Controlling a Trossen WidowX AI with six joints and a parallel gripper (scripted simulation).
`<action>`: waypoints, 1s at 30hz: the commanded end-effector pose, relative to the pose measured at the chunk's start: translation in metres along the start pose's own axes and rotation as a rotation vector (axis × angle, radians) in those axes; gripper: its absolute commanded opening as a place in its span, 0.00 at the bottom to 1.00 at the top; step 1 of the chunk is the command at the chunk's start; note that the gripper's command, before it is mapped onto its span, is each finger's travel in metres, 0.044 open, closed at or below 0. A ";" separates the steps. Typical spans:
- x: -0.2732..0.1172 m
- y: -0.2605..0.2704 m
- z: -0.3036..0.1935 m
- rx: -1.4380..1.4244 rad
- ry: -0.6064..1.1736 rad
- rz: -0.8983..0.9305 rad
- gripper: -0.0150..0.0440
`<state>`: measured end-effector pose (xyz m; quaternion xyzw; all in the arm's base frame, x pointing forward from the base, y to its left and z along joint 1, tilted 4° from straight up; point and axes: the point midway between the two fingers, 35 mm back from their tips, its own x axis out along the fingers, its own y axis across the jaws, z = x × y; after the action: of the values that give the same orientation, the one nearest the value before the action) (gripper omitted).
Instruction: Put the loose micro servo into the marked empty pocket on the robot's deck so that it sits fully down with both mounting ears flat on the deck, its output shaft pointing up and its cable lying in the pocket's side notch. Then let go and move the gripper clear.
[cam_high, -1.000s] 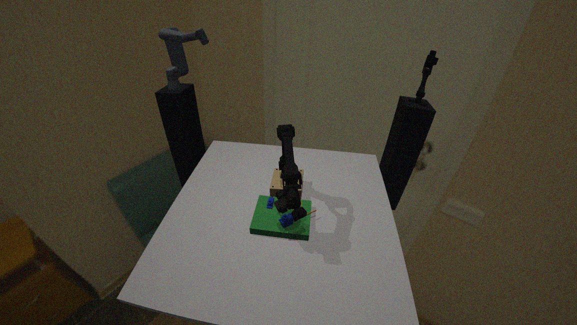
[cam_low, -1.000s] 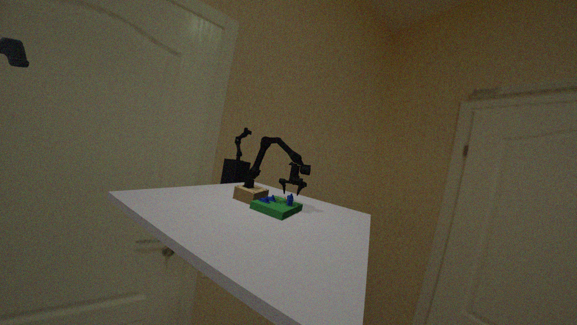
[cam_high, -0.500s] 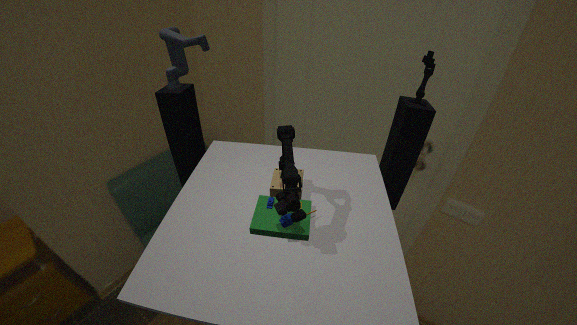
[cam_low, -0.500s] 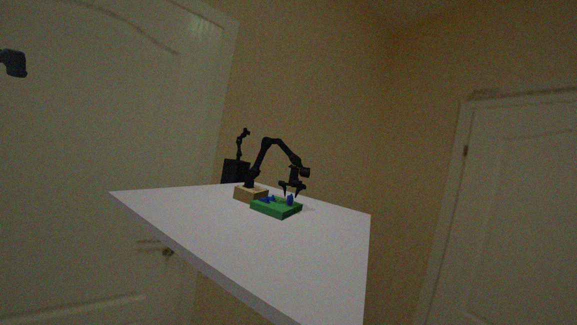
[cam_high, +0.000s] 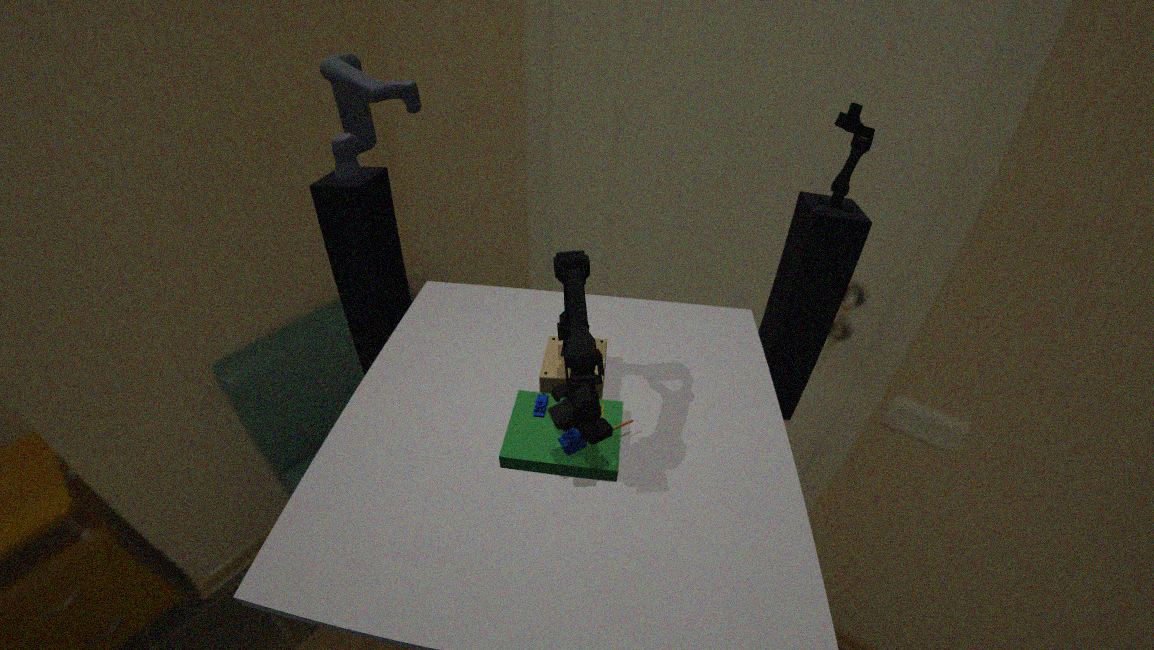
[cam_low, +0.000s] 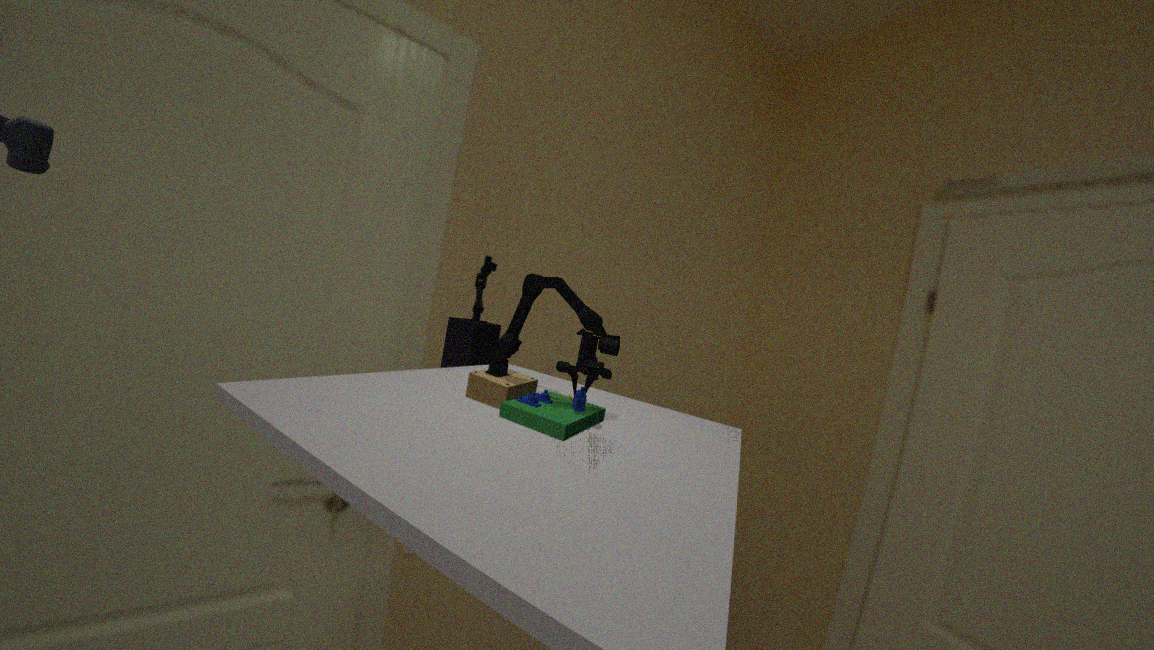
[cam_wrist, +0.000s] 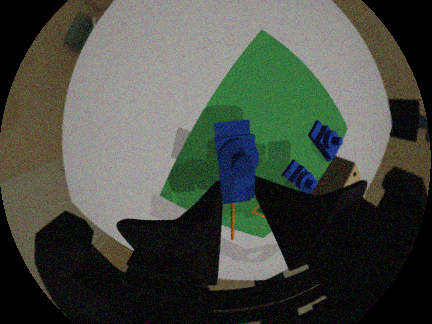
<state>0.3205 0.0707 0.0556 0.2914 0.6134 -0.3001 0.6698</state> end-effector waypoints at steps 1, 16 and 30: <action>-0.012 0.001 0.001 0.001 -0.006 0.004 0.25; -0.028 -0.012 -0.006 0.001 -0.005 0.003 0.25; -0.028 -0.010 -0.029 0.001 -0.003 0.003 0.25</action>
<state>0.2921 0.0759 0.0806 0.2912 0.6137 -0.3003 0.6696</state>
